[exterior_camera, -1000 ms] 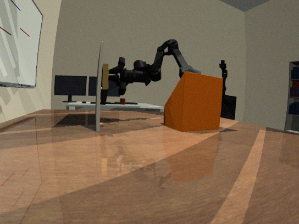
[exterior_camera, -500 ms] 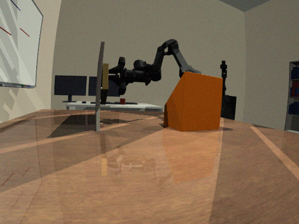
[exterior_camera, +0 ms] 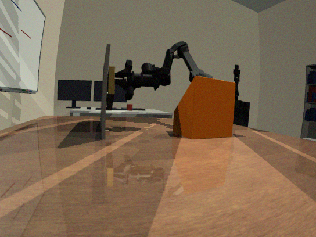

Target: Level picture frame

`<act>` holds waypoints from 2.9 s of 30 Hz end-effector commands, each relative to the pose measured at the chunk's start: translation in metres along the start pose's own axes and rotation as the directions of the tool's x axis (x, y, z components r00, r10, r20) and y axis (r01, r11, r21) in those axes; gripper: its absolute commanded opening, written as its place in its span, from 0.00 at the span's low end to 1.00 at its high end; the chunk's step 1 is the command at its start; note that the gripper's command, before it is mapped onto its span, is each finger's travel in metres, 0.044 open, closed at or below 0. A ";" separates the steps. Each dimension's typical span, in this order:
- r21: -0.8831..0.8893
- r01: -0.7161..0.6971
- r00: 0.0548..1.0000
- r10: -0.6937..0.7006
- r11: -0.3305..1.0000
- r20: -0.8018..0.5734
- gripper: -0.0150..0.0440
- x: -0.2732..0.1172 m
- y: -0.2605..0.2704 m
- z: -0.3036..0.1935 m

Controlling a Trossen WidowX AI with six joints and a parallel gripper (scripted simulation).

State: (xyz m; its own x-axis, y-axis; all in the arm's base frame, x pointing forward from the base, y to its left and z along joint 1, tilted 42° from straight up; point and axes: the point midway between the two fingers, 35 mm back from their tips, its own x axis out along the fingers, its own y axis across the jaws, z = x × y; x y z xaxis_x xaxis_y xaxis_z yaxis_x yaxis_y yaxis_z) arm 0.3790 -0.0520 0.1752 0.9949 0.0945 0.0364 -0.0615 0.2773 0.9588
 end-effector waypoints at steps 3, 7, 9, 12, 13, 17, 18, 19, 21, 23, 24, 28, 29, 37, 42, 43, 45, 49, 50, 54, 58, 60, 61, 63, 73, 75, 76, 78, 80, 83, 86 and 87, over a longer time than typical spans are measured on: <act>-0.009 -0.007 1.000 0.007 1.000 -0.004 0.25 0.000 0.002 -0.001; -0.009 -0.007 1.000 0.007 1.000 -0.004 0.25 0.000 0.002 -0.001; -0.009 -0.007 1.000 0.007 1.000 -0.004 0.25 0.000 0.002 -0.002; -0.009 -0.007 1.000 0.007 1.000 -0.004 0.25 0.000 0.002 -0.002; -0.009 -0.007 1.000 0.007 1.000 -0.004 0.25 0.000 0.002 -0.002; -0.009 -0.007 1.000 0.007 1.000 -0.004 0.25 0.000 0.002 -0.002; -0.009 -0.007 1.000 0.007 1.000 -0.004 0.25 0.000 0.002 -0.002; -0.009 -0.007 1.000 0.007 1.000 -0.004 0.25 0.000 0.002 -0.002; -0.008 -0.007 1.000 0.007 1.000 -0.004 0.25 0.000 0.002 -0.002; -0.008 -0.007 1.000 0.007 1.000 -0.004 0.25 0.000 0.002 -0.002; -0.008 -0.007 1.000 0.007 1.000 -0.004 0.25 0.000 0.002 -0.002; -0.008 -0.007 1.000 0.007 1.000 -0.004 0.25 0.000 0.002 -0.002; -0.008 -0.007 1.000 0.007 1.000 -0.004 0.25 0.000 0.002 -0.002; -0.008 -0.007 1.000 0.007 1.000 -0.004 0.25 0.000 0.000 -0.002; -0.009 -0.007 1.000 0.007 1.000 -0.004 0.25 0.000 -0.002 -0.002; -0.009 -0.007 1.000 0.007 1.000 -0.004 0.25 0.000 -0.002 -0.002; -0.009 -0.007 1.000 0.007 1.000 -0.004 0.25 0.000 -0.003 -0.002; -0.009 -0.007 1.000 0.007 1.000 -0.004 0.25 0.000 -0.004 -0.002; -0.007 -0.006 1.000 0.006 1.000 -0.003 0.25 0.000 -0.004 -0.002; -0.002 -0.003 1.000 0.003 1.000 0.001 0.25 0.000 -0.003 -0.001; -0.002 -0.003 1.000 0.003 1.000 0.001 0.25 0.000 -0.003 -0.001; -0.005 -0.003 1.000 0.003 1.000 0.000 0.25 0.000 -0.004 -0.001; -0.006 -0.003 1.000 0.003 1.000 0.000 0.25 0.000 -0.004 -0.001; -0.006 -0.003 1.000 0.003 1.000 0.000 0.25 0.000 -0.004 -0.001; -0.074 -0.003 1.000 0.003 0.997 0.000 0.25 0.000 -0.004 -0.001; -0.082 -0.003 1.000 0.003 0.997 0.000 0.25 0.000 -0.004 -0.001; -0.090 -0.003 1.000 0.003 0.996 0.000 0.25 0.000 -0.005 -0.001; -0.098 -0.003 1.000 0.003 0.995 0.000 0.25 0.000 -0.005 -0.001; -0.106 -0.003 1.000 0.003 0.994 0.000 0.25 0.000 -0.005 -0.001; -0.121 -0.003 1.000 0.003 0.993 0.000 0.25 0.001 -0.005 -0.001; -0.147 -0.004 1.000 0.004 0.989 0.000 0.25 0.001 -0.005 -0.002; -0.147 -0.004 1.000 0.004 0.989 0.000 0.25 0.001 -0.005 -0.002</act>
State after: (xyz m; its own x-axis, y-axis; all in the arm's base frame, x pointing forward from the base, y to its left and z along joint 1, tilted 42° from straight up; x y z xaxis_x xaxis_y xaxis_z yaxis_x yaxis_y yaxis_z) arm 0.3798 -0.0518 0.1703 0.9945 0.0968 0.0392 -0.0745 0.3949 0.9157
